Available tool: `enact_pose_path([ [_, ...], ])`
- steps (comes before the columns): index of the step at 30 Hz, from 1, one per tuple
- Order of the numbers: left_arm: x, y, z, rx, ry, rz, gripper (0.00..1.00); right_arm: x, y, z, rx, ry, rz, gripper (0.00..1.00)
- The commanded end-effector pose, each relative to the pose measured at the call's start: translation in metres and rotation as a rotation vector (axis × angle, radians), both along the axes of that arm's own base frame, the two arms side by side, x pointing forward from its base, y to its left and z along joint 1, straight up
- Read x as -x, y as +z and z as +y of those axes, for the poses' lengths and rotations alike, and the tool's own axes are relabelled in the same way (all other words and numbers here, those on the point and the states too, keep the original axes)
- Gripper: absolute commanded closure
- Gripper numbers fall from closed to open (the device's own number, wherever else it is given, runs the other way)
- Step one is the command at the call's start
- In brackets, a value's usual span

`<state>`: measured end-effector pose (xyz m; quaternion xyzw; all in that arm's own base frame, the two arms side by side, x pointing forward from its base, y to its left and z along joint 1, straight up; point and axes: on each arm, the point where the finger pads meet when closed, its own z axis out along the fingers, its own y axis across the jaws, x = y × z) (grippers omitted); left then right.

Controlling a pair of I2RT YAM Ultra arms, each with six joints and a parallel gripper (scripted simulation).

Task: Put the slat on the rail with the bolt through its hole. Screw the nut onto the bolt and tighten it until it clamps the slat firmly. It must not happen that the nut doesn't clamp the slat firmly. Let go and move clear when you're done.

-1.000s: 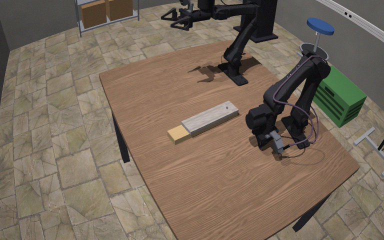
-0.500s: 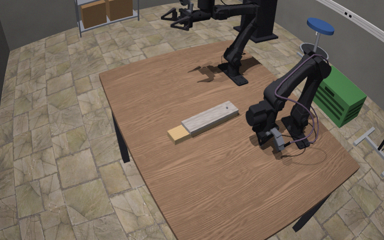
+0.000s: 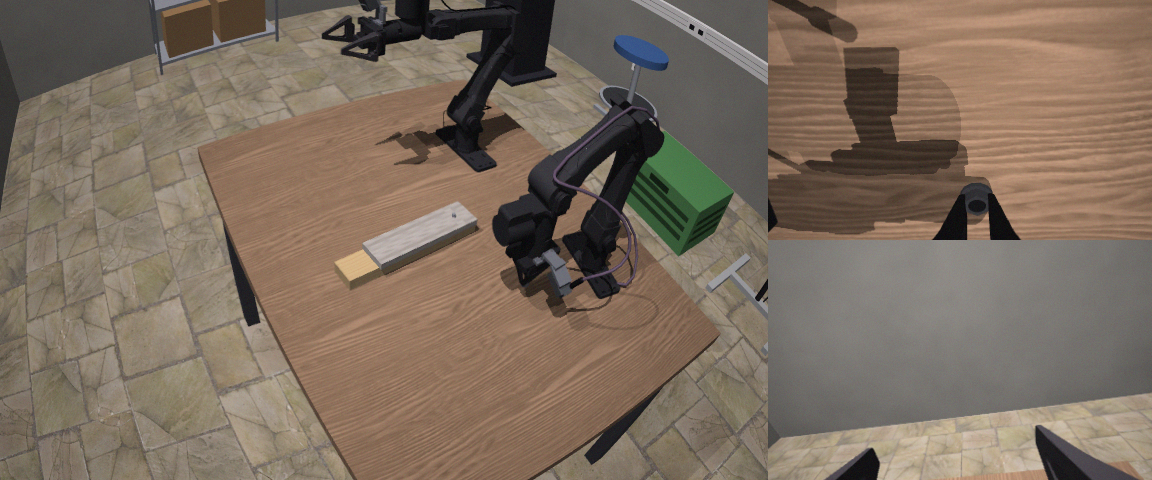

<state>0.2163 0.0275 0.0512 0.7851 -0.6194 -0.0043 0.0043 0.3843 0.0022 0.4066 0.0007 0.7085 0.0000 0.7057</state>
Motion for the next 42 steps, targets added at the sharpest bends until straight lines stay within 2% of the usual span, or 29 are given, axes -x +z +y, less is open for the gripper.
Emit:
enact_pose_path([
  [1, -0.004, 0.017, 0.002, -0.004, 0.005, -0.026, 0.88, 0.004, 0.005, -0.001, 0.001, 0.001, -0.016, 0.00],
  [17, -0.003, 0.035, 0.004, -0.004, 0.007, -0.028, 0.88, 0.004, 0.005, -0.001, 0.001, 0.001, -0.016, 0.00],
  [42, -0.005, 0.034, -0.001, -0.003, -0.006, -0.019, 0.88, 0.004, 0.005, -0.001, 0.001, 0.001, -0.016, 0.00],
])
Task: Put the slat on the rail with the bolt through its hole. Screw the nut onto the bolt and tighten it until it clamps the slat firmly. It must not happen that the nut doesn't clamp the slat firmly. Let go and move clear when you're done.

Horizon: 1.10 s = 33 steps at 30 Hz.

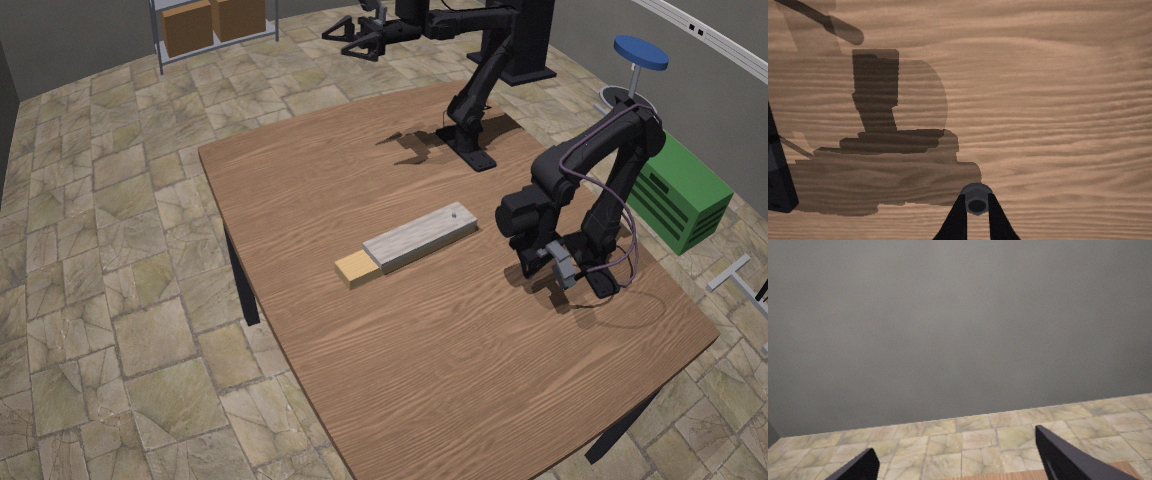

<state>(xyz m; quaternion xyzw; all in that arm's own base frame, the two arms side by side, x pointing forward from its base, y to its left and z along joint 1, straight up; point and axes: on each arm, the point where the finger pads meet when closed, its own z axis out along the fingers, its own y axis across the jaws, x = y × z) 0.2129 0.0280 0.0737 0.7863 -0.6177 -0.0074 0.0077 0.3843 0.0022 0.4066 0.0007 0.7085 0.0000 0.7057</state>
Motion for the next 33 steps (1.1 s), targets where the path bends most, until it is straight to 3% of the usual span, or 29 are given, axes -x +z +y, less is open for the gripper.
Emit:
enact_pose_path([
  [1, -0.008, 0.011, -0.001, -0.004, -0.011, -0.028, 0.88, 0.004, 0.005, -0.001, 0.001, 0.001, -0.016, 0.00],
  [16, -0.052, 0.021, -0.057, -0.002, -0.126, -0.026, 0.88, 0.004, 0.005, -0.001, 0.001, 0.001, -0.016, 0.00],
  [33, -0.079, 0.024, -0.125, 0.000, -0.236, -0.027, 0.88, 0.004, 0.005, -0.001, 0.001, 0.001, -0.016, 0.00],
])
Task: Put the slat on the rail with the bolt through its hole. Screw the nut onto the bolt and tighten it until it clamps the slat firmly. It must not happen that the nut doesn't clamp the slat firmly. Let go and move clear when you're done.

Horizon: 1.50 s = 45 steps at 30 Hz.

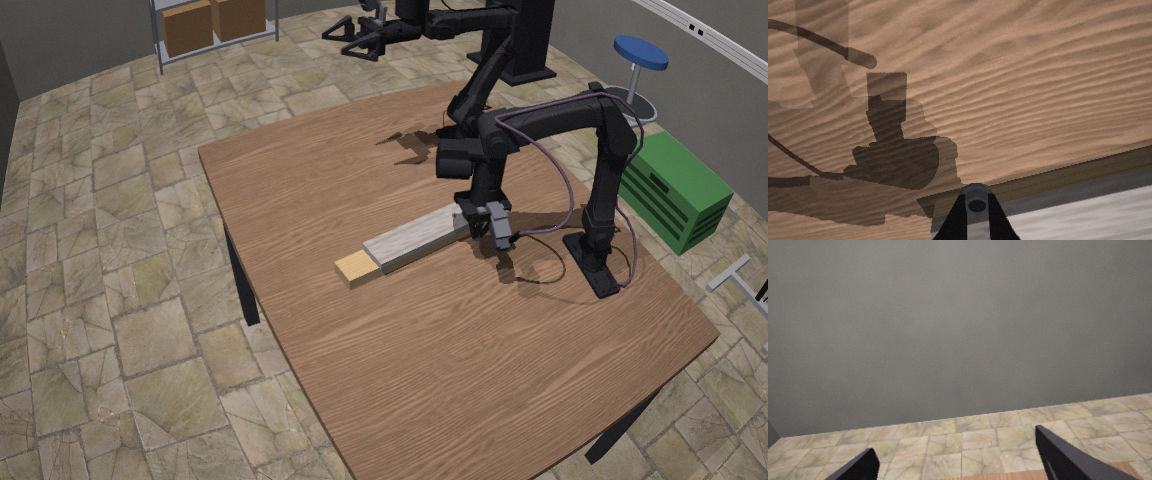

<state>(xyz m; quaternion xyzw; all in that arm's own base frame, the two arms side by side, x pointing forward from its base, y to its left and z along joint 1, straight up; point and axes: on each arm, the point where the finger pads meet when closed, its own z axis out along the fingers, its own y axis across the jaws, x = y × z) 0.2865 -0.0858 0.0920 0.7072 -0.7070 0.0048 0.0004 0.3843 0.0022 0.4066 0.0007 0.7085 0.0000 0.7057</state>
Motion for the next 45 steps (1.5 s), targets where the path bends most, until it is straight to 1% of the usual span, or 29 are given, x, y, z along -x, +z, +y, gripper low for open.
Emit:
enact_pose_path([
  [1, -0.005, 0.006, -0.011, -0.006, 0.003, 0.000, 0.88, 0.004, 0.005, -0.001, 0.001, 0.001, -0.016, 0.00],
  [2, -0.005, 0.006, -0.011, -0.006, 0.003, 0.000, 0.88, 0.004, 0.005, -0.001, 0.001, 0.001, -0.016, 0.00],
  [17, -0.013, 0.004, -0.085, -0.005, -0.099, 0.000, 0.88, 0.004, 0.005, -0.001, 0.001, 0.001, -0.016, 0.00],
  [19, -0.013, 0.004, -0.085, -0.005, -0.099, 0.000, 0.88, 0.004, 0.005, -0.001, 0.001, 0.001, -0.016, 0.00],
  [22, -0.012, 0.001, -0.096, -0.008, -0.108, 0.005, 0.88, 0.004, 0.005, -0.001, 0.001, 0.001, -0.016, 0.00],
  [45, -0.013, 0.001, -0.096, -0.008, -0.106, 0.005, 0.88, 0.004, 0.005, -0.001, 0.001, 0.001, -0.016, 0.00],
])
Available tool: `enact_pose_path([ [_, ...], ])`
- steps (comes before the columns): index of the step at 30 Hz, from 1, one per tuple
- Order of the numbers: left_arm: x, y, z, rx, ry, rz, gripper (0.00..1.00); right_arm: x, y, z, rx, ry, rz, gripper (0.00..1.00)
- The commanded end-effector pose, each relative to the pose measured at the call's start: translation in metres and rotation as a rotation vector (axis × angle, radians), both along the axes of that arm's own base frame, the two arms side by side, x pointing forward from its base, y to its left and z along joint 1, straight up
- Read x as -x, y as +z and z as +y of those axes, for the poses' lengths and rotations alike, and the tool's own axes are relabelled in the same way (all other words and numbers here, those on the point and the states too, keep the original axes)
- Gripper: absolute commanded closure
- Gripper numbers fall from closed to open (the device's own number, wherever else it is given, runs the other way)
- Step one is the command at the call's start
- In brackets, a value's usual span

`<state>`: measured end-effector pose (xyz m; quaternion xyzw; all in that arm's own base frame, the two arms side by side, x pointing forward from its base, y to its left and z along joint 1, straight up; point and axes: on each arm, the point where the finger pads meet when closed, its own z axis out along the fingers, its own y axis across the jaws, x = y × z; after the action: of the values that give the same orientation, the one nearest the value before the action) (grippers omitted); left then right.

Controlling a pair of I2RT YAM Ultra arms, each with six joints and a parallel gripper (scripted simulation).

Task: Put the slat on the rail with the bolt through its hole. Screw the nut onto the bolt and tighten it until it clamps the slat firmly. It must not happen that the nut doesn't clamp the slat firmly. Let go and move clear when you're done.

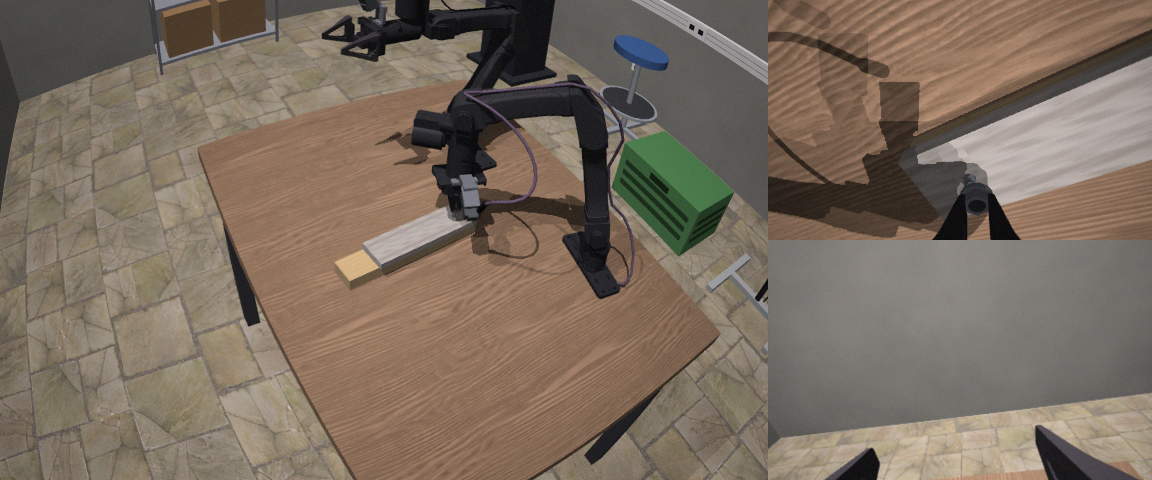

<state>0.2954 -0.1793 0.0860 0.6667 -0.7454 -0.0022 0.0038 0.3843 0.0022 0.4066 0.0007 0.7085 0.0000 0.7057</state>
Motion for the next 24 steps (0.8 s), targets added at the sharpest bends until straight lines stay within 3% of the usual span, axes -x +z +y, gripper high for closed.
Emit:
enact_pose_path([
  [1, -0.003, 0.007, -0.003, -0.002, 0.004, -0.009, 0.88, 0.004, 0.005, -0.001, 0.001, 0.001, -0.016, 0.00],
  [24, 0.009, 0.007, -0.017, -0.003, 0.004, -0.007, 0.88, 0.004, 0.005, -0.001, 0.001, 0.001, -0.016, 0.00],
])
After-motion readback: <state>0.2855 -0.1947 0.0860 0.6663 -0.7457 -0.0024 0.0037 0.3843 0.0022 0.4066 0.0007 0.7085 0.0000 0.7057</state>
